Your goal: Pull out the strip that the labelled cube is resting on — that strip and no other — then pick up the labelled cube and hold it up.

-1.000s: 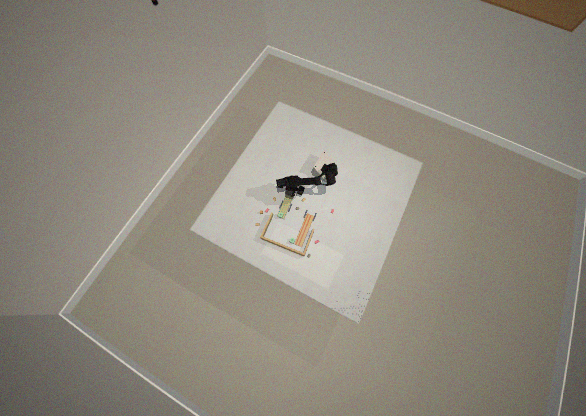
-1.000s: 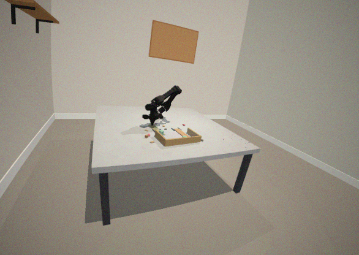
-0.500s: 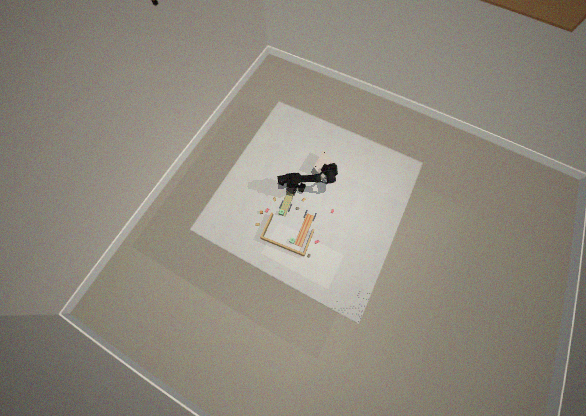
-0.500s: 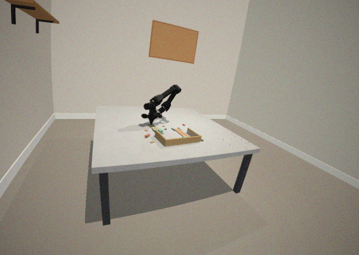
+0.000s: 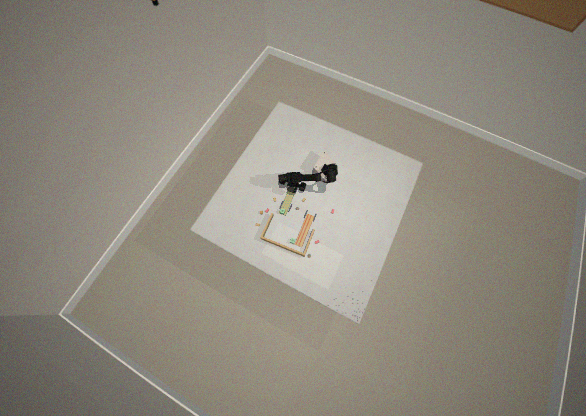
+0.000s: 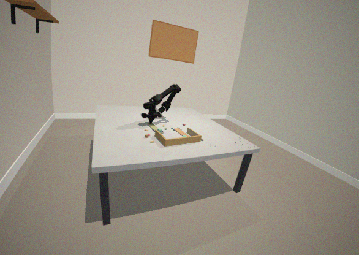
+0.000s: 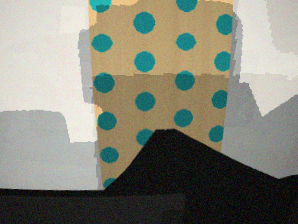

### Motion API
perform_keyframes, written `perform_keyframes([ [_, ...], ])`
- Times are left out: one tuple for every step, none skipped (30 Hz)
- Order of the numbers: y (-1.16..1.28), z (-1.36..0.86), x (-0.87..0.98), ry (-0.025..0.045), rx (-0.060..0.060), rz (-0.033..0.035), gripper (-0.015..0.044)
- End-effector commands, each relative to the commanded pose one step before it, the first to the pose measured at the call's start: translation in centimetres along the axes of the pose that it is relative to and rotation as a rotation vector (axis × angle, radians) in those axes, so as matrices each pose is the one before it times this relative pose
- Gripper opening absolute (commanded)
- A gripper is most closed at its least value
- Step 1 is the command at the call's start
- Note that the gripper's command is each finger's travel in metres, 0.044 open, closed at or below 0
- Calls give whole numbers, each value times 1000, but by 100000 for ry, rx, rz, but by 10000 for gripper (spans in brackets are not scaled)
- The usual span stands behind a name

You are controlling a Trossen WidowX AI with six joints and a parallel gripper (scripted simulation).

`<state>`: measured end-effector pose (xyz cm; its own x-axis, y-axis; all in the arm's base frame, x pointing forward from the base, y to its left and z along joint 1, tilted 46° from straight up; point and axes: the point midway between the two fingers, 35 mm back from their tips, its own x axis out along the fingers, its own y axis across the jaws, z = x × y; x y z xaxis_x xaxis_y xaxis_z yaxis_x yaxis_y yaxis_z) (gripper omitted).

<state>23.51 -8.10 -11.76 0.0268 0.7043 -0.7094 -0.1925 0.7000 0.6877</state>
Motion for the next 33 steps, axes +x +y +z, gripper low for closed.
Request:
perform_keyframes([
  [444,-818,594,3082,714,1318,0],
  [0,0,0,0,0,0,0],
  [0,0,0,0,0,0,0],
  [0,0,0,0,0,0,0],
  [0,0,0,0,0,0,0],
  [0,0,0,0,0,0,0],
  [0,0,0,0,0,0,0],
  [0,0,0,0,0,0,0],
  [0,0,0,0,0,0,0],
  [0,0,0,0,0,0,0],
  [0,0,0,0,0,0,0],
  [0,0,0,0,0,0,0],
  [0,0,0,0,0,0,0],
  [0,0,0,0,0,0,0],
  [0,0,0,0,0,0,0],
  [0,0,0,0,0,0,0],
  [0,0,0,0,0,0,0],
  [0,0,0,0,0,0,0],
  [0,0,0,0,0,0,0],
  [0,0,0,0,0,0,0],
  [0,0,0,0,0,0,0],
  [0,0,0,0,0,0,0],
  [0,0,0,0,0,0,0],
  [0,0,0,0,0,0,0],
  [0,0,0,0,0,0,0],
  [0,0,0,0,0,0,0],
  [0,0,0,0,0,0,0],
  [0,0,0,0,0,0,0],
  [0,0,0,0,0,0,0],
  [-446,786,-839,-2868,-689,-1288,0],
  [-61,63,-690,520,142,132,0],
  [-60,71,-1176,863,219,278,0],
  [-5,26,-1204,856,197,350,0],
])
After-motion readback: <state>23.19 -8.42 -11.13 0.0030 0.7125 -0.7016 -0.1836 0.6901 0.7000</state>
